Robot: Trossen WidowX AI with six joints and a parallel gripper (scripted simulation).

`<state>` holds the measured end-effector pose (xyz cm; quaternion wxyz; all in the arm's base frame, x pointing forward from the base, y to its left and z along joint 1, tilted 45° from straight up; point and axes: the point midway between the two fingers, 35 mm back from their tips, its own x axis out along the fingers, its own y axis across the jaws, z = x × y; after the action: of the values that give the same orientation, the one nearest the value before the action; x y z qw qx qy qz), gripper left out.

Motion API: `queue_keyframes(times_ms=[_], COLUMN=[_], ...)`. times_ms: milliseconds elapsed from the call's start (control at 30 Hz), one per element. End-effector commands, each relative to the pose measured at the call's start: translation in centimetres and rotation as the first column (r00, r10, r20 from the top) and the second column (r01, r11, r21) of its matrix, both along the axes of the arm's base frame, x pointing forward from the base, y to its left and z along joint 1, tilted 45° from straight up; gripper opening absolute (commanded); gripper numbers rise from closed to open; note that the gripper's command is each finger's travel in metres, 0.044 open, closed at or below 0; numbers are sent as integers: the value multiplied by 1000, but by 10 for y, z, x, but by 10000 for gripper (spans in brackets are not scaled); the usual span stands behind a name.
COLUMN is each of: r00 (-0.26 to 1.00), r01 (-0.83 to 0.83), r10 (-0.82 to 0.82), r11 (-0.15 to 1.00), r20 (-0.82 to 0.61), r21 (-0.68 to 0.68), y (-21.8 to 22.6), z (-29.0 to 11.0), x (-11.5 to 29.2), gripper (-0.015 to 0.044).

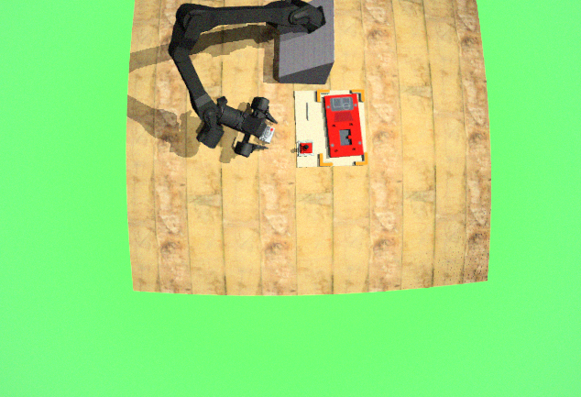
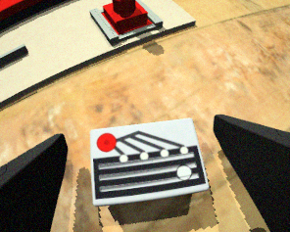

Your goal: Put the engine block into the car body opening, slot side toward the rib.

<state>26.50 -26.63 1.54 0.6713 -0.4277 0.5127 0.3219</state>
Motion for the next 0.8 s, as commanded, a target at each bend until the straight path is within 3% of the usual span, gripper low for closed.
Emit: queue_keyframes(times_ms=[0, 467, 767], r00=[1000, 1000, 1000], r01=[1, 2, 4], r10=[-1, -2, -4], r11=[1000, 1000, 1000], r20=[0, -1, 7], r21=[0, -10, -11], y=[0, 4, 4], z=[0, 43, 41], x=[0, -10, -8], gripper=[440, 440, 440])
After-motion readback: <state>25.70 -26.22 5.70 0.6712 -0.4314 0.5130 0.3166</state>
